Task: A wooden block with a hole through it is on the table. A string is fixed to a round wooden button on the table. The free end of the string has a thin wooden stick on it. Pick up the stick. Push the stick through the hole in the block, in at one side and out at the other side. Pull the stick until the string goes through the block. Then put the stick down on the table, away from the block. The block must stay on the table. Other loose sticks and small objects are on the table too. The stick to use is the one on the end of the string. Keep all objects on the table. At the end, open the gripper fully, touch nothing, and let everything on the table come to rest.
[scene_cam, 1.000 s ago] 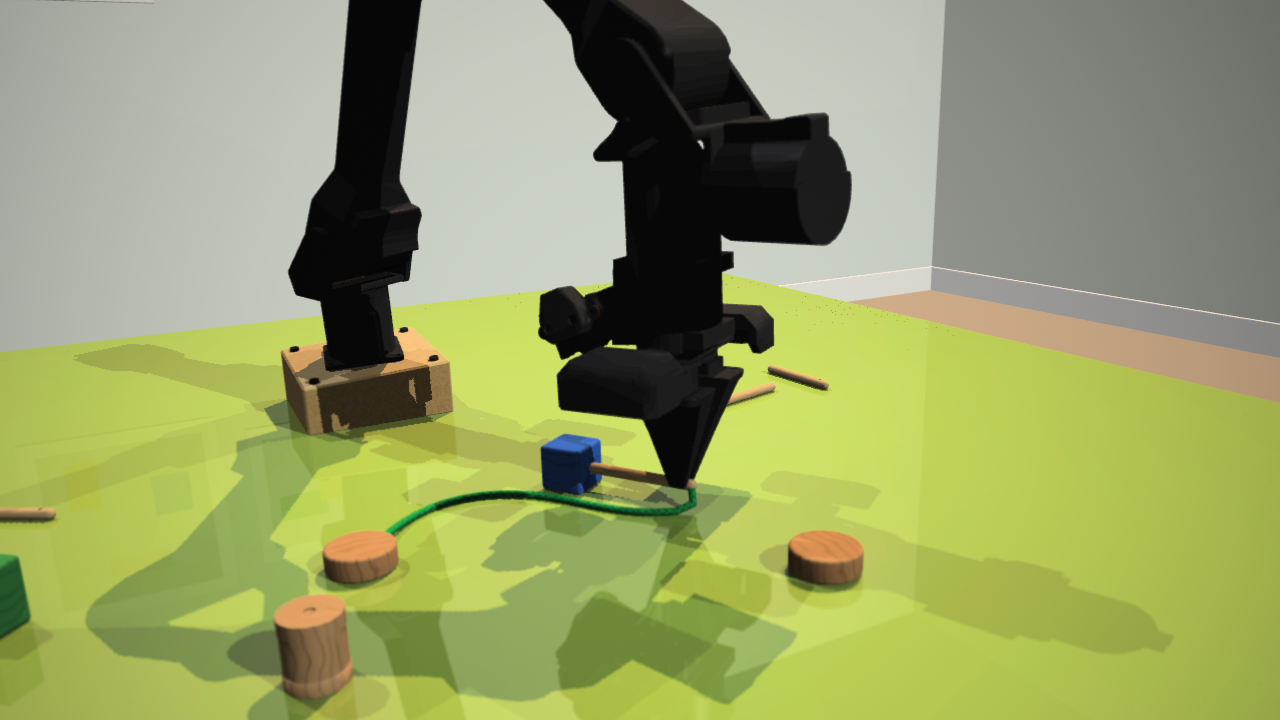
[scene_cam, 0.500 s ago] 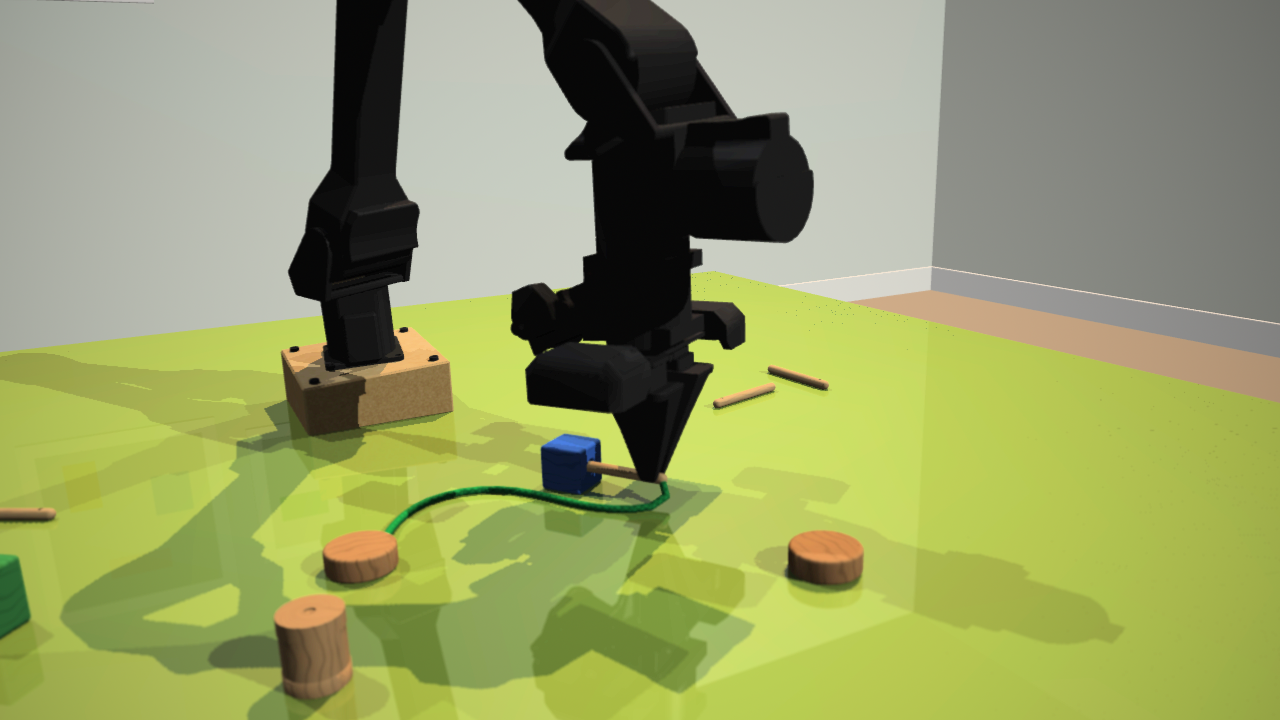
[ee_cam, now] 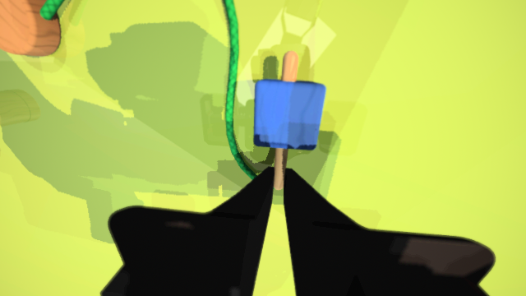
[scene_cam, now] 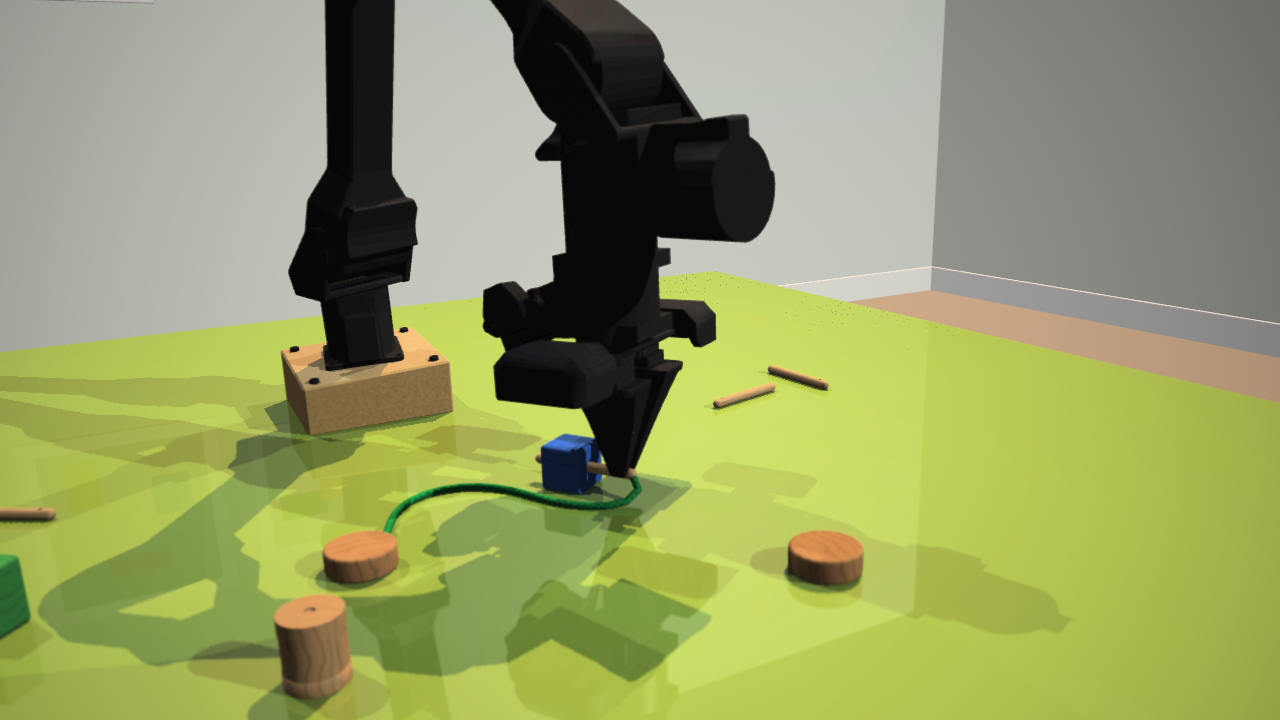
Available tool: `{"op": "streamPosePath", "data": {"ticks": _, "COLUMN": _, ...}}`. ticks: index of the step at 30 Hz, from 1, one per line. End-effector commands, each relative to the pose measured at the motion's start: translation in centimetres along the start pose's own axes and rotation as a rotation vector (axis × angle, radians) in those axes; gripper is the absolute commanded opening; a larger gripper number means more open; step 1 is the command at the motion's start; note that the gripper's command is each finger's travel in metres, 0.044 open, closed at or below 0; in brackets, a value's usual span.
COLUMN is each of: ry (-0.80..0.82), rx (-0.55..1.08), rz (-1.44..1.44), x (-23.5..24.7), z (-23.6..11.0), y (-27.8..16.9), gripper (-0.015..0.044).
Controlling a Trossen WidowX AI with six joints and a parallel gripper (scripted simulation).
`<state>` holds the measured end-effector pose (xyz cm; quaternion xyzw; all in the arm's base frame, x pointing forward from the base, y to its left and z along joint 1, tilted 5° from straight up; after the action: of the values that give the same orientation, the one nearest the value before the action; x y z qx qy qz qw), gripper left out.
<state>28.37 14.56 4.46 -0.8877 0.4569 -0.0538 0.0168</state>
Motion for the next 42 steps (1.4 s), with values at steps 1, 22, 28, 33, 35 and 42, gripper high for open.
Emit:
{"op": "streamPosePath", "data": {"ticks": 1, "ry": -0.004, "rx": 0.004, "rz": -0.003, "x": 0.0, "z": -0.1, "y": 0.6, "gripper": 0.0}}
{"op": "streamPosePath", "data": {"ticks": 22, "ry": 0.0, "rx": -0.001, "rz": 0.0, "x": 0.2, "z": -7.8, "y": 1.0, "gripper": 0.0122}}
{"op": "streamPosePath", "data": {"ticks": 28, "ry": 0.001, "rx": 0.016, "rz": -0.018, "x": 0.2, "z": -7.7, "y": 0.6, "gripper": 0.0122}}
{"op": "streamPosePath", "data": {"ticks": 33, "ry": 0.003, "rx": 0.011, "rz": -0.437, "x": 0.3, "z": -7.8, "y": 1.4, "gripper": 0.0122}}
{"op": "streamPosePath", "data": {"ticks": 35, "ry": 0.003, "rx": 0.008, "rz": -0.631, "x": 0.3, "z": -7.8, "y": 1.8, "gripper": 0.0122}}
{"op": "streamPosePath", "data": {"ticks": 42, "ry": 0.001, "rx": 0.0, "rz": -1.311, "x": 0.4, "z": -7.8, "y": 3.0, "gripper": 0.0122}}
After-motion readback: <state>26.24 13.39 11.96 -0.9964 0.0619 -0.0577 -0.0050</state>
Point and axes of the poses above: the point midway between the two fingers, 35 mm back from their tips, its own z axis out along the fingers, its own x axis across the jaws, y = z × x, the point moved 2 cm from there along -z, back along the fingers, and after that the axes turned 7 degrees about z, right-handed, at the moved point
